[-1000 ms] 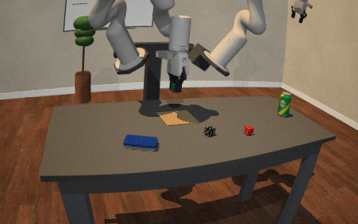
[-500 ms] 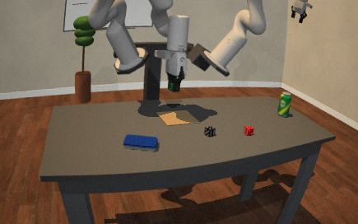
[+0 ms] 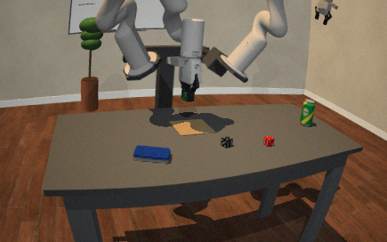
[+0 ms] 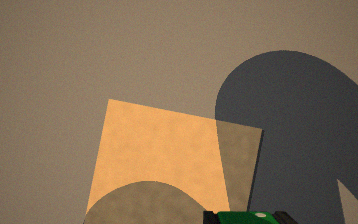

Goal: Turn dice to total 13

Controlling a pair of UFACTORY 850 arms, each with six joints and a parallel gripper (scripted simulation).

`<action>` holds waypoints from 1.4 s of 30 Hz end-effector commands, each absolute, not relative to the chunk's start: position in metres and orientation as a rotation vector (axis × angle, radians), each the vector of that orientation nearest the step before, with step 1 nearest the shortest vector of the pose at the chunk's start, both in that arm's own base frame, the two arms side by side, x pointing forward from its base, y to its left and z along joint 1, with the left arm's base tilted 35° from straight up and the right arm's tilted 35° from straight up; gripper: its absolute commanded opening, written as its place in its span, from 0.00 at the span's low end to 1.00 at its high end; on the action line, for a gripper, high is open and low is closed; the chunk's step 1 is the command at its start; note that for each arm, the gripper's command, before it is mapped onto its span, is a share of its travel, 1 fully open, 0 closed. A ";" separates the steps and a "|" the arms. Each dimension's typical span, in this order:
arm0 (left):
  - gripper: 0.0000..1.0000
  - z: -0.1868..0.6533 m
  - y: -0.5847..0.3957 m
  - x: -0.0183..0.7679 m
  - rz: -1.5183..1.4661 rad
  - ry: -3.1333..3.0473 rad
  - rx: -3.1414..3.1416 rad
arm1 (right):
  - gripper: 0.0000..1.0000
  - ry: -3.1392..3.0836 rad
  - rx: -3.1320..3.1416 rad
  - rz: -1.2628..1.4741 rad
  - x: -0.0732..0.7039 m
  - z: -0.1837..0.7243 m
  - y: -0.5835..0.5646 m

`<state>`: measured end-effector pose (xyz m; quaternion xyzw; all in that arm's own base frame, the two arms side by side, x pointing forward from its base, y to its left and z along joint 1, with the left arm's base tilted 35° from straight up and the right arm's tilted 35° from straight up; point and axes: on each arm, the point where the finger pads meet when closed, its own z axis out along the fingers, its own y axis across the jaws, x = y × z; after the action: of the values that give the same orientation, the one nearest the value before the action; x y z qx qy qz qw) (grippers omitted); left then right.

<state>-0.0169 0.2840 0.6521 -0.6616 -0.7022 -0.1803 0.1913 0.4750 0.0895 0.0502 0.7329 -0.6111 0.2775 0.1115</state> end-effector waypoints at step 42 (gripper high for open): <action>1.00 0.653 0.284 -0.017 -0.508 -1.971 -1.857 | 0.28 -1.795 2.153 0.816 0.498 -0.021 0.045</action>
<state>-0.0169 0.2840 0.6521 -0.6616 -0.7022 -0.1803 0.1913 0.4980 0.0447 -0.0211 0.7329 -0.6111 0.2776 0.1115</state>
